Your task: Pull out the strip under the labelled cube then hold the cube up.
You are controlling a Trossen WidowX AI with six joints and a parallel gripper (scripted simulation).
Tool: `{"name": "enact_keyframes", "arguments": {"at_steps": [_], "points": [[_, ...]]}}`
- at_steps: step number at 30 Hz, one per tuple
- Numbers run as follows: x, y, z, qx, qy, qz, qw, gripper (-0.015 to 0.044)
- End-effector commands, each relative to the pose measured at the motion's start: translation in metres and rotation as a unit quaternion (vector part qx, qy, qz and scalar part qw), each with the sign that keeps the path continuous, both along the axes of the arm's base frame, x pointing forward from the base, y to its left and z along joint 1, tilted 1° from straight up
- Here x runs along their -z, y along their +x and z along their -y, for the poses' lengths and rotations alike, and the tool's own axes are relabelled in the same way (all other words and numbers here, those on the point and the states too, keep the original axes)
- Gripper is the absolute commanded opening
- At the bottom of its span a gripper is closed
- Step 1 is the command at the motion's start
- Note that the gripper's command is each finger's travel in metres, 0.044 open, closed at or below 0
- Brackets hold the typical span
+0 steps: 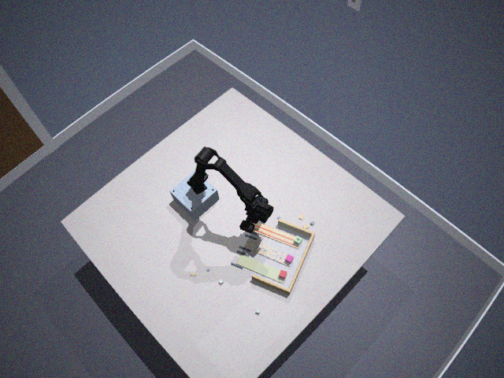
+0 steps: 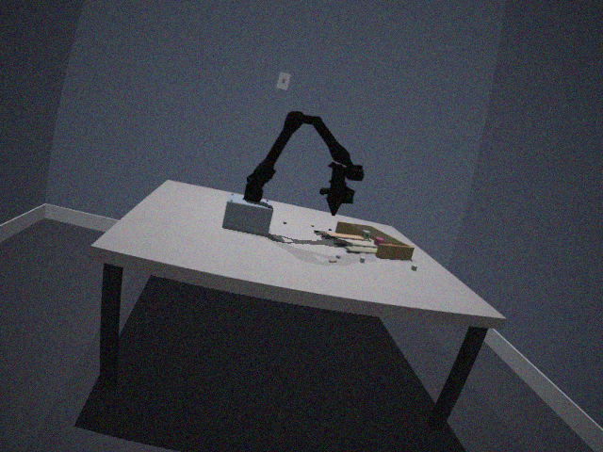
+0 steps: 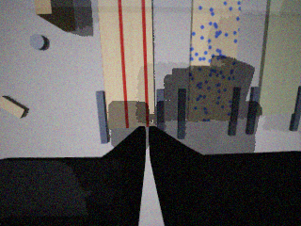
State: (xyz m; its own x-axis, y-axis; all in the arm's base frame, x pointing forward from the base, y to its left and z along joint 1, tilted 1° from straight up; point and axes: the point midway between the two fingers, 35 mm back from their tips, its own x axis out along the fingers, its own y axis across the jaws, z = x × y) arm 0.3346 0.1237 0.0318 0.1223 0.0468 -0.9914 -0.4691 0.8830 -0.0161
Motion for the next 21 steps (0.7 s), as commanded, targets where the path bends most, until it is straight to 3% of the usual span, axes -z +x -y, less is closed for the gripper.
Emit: {"name": "enact_keyframes", "arguments": {"at_steps": [1,21], "points": [[0.014,-0.001,-0.010,-0.022,-0.019,-0.055,0.998,0.0000],[0.037,0.000,-0.012,-0.022,-0.019,-0.055,0.998,0.0000]]}}
